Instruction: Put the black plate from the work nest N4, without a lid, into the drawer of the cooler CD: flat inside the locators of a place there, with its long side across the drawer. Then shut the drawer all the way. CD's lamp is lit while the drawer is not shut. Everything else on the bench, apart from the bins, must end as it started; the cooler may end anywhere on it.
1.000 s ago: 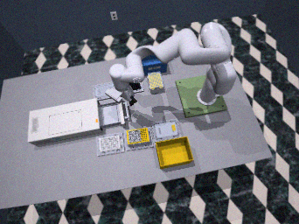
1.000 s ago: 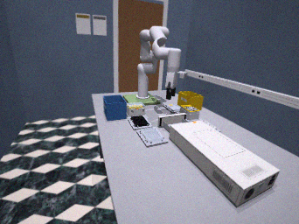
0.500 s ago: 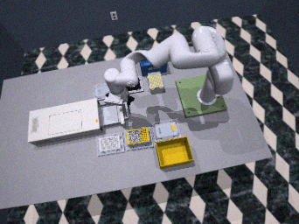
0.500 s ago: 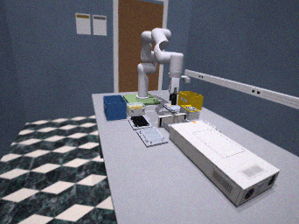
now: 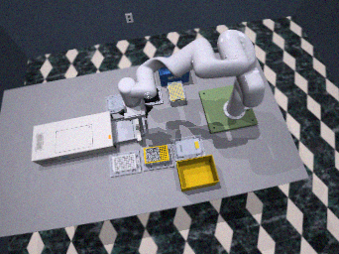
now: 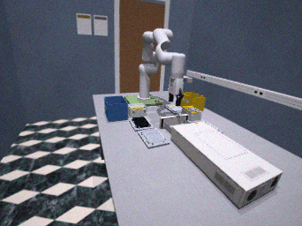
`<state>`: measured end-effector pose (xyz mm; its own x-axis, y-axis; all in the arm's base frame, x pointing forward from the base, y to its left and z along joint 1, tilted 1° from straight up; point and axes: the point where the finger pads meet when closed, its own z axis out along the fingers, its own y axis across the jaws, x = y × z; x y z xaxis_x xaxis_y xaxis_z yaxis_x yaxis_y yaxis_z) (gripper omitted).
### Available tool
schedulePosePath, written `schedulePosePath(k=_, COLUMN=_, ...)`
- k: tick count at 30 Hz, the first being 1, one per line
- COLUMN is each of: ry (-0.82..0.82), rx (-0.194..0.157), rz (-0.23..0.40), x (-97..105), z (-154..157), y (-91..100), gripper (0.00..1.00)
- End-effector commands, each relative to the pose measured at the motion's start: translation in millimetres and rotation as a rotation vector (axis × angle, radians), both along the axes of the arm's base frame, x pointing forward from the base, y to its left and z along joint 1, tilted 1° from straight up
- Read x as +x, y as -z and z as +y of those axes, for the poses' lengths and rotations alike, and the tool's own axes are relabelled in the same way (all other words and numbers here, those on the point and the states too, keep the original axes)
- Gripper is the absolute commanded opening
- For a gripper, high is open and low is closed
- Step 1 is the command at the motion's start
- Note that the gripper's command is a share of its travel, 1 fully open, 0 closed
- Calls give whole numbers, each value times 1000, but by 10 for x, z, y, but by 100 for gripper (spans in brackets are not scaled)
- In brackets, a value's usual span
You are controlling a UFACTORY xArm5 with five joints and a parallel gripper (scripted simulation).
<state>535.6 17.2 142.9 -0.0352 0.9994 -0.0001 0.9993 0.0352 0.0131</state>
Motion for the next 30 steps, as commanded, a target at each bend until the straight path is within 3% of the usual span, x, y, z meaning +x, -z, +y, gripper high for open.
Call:
schedulePosePath(k=1, ry=-11, rx=-11, rz=-5, x=12, z=0, y=-19, gripper=88)
schedulePosePath(k=6, ry=-11, rx=-11, rz=-5, x=12, z=0, y=-19, gripper=88)
schedulePosePath(k=30, ry=-11, rx=-11, rz=-5, x=19, z=-3, y=348, gripper=88)
